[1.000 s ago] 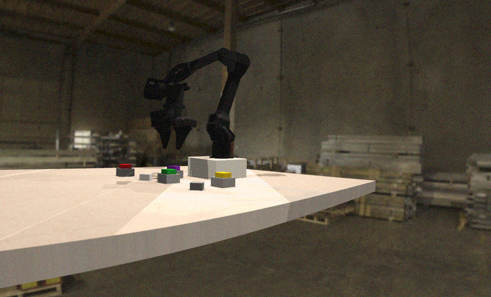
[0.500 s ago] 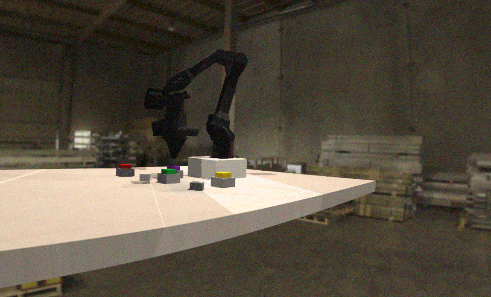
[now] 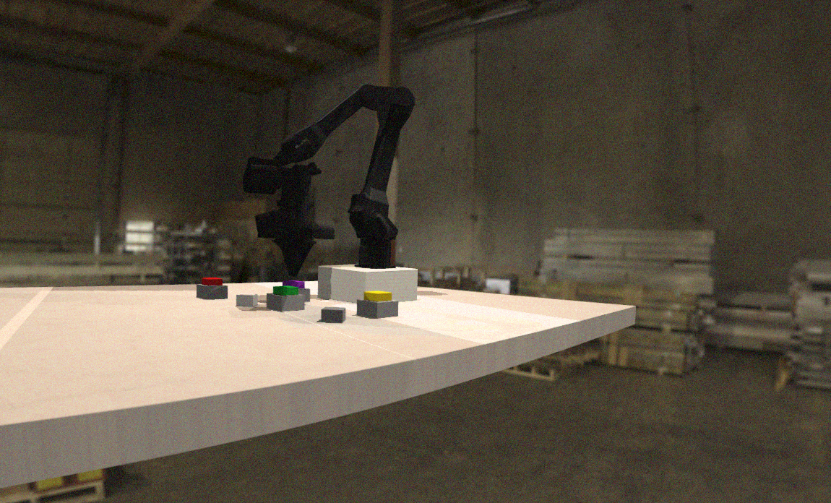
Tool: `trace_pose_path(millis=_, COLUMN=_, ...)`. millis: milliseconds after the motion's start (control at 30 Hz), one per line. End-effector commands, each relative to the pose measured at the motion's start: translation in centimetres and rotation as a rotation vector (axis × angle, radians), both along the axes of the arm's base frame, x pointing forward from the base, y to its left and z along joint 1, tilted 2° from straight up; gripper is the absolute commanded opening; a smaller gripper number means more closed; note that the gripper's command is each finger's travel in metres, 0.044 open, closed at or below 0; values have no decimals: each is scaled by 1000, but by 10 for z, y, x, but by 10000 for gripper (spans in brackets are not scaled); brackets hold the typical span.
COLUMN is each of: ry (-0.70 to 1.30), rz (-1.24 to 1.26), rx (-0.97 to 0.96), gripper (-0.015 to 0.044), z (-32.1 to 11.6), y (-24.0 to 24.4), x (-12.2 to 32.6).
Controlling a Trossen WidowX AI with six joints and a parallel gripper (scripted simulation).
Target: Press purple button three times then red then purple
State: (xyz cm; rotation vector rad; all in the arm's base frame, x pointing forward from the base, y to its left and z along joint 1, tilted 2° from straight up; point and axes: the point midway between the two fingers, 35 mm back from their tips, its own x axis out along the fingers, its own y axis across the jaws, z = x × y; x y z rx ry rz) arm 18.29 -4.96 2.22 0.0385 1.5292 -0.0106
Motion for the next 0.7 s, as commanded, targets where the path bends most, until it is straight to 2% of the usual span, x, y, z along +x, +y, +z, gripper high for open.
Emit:
trace_pose_path(millis=0, ry=4, rz=-5, rx=-2, gripper=20, z=-6, y=0, x=-1)
trace_pose_path(millis=667, ry=4, rz=-5, rx=-2, gripper=20, z=-18, y=0, x=-1)
